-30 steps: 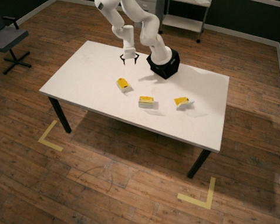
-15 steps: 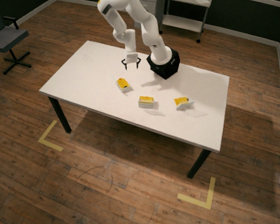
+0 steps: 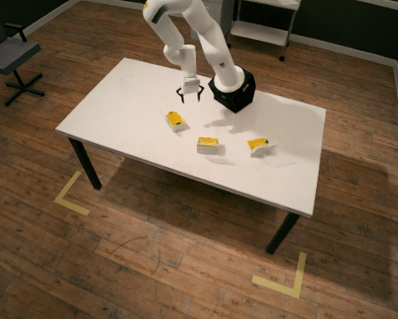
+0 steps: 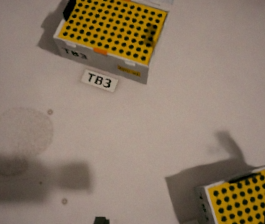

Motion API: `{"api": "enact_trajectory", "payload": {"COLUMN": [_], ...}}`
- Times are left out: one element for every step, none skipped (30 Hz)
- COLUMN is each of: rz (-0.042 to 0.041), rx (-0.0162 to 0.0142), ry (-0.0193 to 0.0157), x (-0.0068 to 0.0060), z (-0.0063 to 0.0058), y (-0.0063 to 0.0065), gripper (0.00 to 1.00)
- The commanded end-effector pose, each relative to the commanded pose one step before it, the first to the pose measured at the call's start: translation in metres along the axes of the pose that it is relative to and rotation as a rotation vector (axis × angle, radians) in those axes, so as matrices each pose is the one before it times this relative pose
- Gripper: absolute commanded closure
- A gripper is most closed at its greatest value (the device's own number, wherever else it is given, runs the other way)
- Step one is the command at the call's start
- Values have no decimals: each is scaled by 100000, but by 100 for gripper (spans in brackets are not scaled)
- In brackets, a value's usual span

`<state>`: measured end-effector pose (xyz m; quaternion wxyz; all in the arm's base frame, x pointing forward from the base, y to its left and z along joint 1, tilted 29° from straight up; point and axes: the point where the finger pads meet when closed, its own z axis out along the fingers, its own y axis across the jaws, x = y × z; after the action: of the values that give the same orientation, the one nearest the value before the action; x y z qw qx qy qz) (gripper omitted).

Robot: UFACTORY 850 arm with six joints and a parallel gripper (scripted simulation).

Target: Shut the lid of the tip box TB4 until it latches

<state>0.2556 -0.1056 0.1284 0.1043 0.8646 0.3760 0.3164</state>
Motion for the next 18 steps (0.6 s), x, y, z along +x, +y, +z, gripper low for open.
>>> {"api": "enact_trajectory", "payload": {"rz": [-51,0,0,0,0,0,0,0,0,0,0,0,0,0,0,0,0,0], "rx": [-392,1,1,1,1,0,0,0,1,1,1,1,0,0,0,0,0,0], "ry": [-723,1,1,1,1,0,0,1,1,1,1,1,1,1,1,1,1,0], "x": [1990,433,433,433,433,0,0,434,433,433,433,433,433,433,433,433,433,159], "z": [626,116,116,116,116,0,0,118,115,115,116,116,116,116,116,116,117,43], "y": [-880,-222,-222,-222,-222,0,0,-223,-221,-221,-221,-221,-221,-221,-221,-221,-221,-82], "gripper": [0,0,0,0,0,0,0,0,0,0,0,0,0,0,0,0,0,0]}}
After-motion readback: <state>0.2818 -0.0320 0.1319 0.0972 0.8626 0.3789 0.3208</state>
